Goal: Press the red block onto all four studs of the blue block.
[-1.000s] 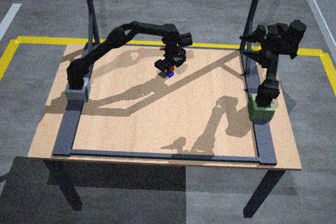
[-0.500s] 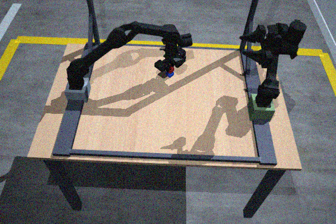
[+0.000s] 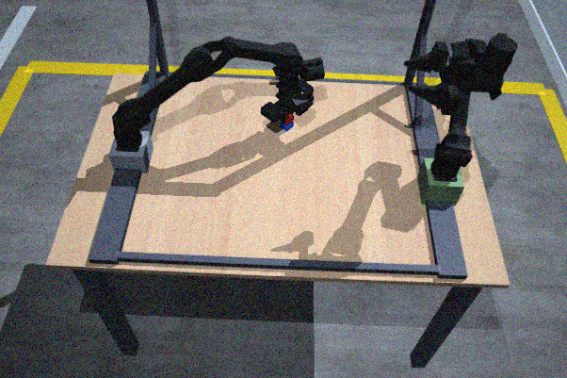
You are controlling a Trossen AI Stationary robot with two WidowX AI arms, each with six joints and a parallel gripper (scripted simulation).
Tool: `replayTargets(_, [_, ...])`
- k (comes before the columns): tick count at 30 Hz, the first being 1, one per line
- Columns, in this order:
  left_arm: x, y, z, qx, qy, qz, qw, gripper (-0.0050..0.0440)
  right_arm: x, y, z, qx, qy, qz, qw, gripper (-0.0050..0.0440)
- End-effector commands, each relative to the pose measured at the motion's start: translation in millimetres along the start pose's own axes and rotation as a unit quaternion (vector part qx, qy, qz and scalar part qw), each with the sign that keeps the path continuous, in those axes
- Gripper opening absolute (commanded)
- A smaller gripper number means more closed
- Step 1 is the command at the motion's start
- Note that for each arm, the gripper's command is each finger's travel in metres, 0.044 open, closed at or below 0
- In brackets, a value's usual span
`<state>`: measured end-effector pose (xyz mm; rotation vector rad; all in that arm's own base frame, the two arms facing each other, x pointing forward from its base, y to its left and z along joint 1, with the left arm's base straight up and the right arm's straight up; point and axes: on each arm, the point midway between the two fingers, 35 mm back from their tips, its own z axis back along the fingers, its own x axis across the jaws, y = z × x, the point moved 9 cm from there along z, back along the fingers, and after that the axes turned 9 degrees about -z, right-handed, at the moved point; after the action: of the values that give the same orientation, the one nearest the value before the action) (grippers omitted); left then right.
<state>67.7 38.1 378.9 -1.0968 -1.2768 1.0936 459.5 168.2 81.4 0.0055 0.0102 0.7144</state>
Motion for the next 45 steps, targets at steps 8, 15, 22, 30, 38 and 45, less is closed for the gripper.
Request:
replayTargets(8, [2,-2,0,0.000,0.000,-0.002,1.000,0.0400,2,1,5,-0.003,-0.012,-0.002,1.000,-0.0050])
replayTargets(15, [2,-2,0,0.000,0.000,-0.002,1.000,0.0400,2,0,3,-0.003,-0.012,-0.001,1.000,-0.0050])
replayTargets(22, [2,-2,0,0.000,0.000,-0.002,1.000,0.0400,2,0,1,-0.003,-0.012,-0.001,1.000,-0.0050])
replayTargets(30, [2,-2,0,0.000,0.000,-0.002,1.000,0.0400,3,0,8,-0.007,-0.020,0.000,1.000,-0.0050])
replayTargets(38, [2,-2,0,0.000,0.000,-0.002,1.000,0.0400,3,0,12,-0.009,-0.024,0.000,1.000,-0.0050])
replayTargets(45, [2,-2,0,0.000,0.000,-0.002,1.000,0.0400,3,0,10,-0.009,-0.023,0.000,1.000,-0.0050])
